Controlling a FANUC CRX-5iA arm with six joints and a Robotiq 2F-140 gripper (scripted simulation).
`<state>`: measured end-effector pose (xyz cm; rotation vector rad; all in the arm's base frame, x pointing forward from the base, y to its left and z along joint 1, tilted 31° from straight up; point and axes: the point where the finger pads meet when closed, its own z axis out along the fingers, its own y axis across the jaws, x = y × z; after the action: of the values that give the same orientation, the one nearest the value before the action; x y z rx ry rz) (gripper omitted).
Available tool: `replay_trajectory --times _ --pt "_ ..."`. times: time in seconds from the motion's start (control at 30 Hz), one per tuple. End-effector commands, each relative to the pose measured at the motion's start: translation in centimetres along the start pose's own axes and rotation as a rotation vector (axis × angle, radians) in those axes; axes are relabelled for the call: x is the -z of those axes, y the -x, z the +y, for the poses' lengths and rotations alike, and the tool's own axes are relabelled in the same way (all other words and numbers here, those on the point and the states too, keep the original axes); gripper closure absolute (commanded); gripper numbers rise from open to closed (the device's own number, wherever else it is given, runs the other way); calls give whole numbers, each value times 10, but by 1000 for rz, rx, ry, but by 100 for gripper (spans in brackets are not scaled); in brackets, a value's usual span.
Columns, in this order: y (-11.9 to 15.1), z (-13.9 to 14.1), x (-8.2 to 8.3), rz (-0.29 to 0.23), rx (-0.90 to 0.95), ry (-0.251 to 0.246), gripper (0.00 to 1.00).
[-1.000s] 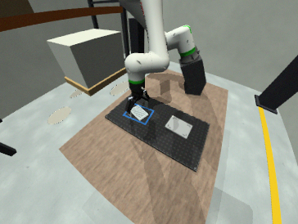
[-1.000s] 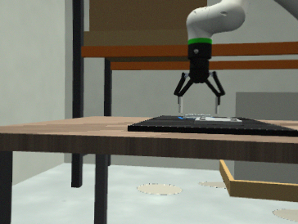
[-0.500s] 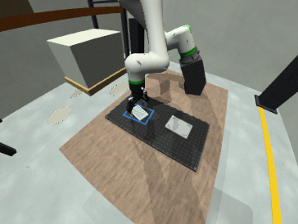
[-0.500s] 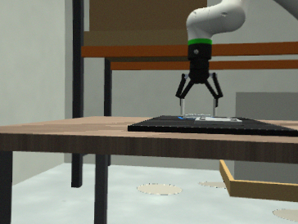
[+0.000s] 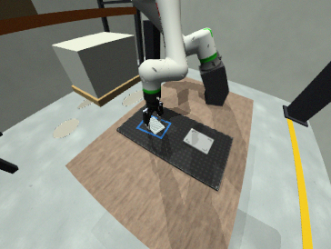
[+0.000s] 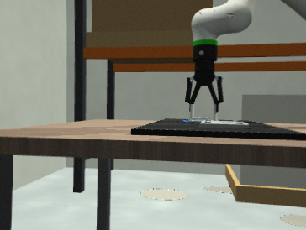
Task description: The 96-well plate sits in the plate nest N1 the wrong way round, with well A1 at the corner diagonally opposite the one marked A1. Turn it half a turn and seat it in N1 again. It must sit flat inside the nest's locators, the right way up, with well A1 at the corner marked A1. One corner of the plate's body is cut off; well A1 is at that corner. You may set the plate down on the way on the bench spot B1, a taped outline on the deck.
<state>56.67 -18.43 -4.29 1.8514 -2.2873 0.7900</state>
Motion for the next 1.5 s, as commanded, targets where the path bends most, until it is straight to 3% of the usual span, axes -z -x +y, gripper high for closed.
replay_trajectory --times 0.0,0.53,1.47 --pt "0 0 0 0 0 0 100" --pt "0 0 0 0 0 0 100" --pt "0 0 40 0 0 0 100"
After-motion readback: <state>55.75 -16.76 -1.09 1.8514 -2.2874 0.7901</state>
